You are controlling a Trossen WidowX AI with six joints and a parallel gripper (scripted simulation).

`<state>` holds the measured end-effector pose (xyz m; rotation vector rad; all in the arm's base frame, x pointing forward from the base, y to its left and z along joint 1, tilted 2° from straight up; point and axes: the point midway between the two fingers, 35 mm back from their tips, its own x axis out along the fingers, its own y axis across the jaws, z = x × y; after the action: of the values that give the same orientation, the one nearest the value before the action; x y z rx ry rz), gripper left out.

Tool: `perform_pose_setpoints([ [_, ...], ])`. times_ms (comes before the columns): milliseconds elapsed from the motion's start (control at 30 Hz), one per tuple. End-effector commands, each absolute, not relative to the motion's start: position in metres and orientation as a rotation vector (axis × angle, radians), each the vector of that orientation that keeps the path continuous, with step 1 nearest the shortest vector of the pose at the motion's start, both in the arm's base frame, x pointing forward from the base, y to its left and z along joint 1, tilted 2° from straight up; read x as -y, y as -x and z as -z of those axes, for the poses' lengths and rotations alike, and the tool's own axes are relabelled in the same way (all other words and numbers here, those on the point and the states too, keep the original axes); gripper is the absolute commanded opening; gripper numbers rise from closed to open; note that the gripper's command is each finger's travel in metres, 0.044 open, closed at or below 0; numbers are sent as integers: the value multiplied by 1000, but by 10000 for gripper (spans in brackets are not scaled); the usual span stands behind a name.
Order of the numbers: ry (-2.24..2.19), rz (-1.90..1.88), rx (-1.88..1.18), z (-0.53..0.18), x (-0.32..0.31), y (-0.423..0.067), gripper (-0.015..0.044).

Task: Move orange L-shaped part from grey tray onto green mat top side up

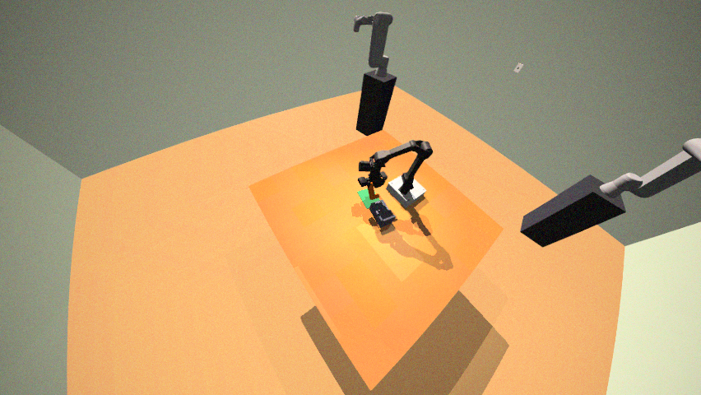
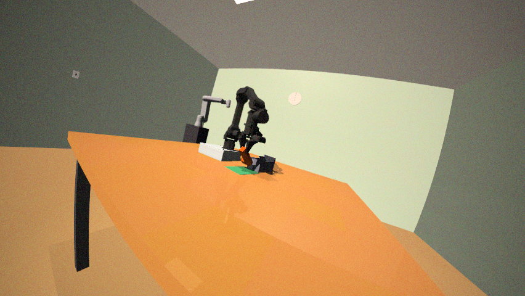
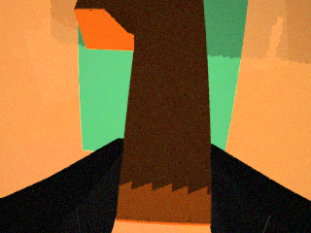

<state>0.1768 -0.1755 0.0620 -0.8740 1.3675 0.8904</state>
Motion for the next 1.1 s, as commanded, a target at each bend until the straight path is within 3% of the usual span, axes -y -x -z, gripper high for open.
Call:
perform_pose_setpoints([
  [0,876,-897,-1372,-55,175,-175,0],
  [867,871,-896,-1368,-38,174,-175,0],
  [1067,871,-896,-1368,-38,174,-175,157],
])
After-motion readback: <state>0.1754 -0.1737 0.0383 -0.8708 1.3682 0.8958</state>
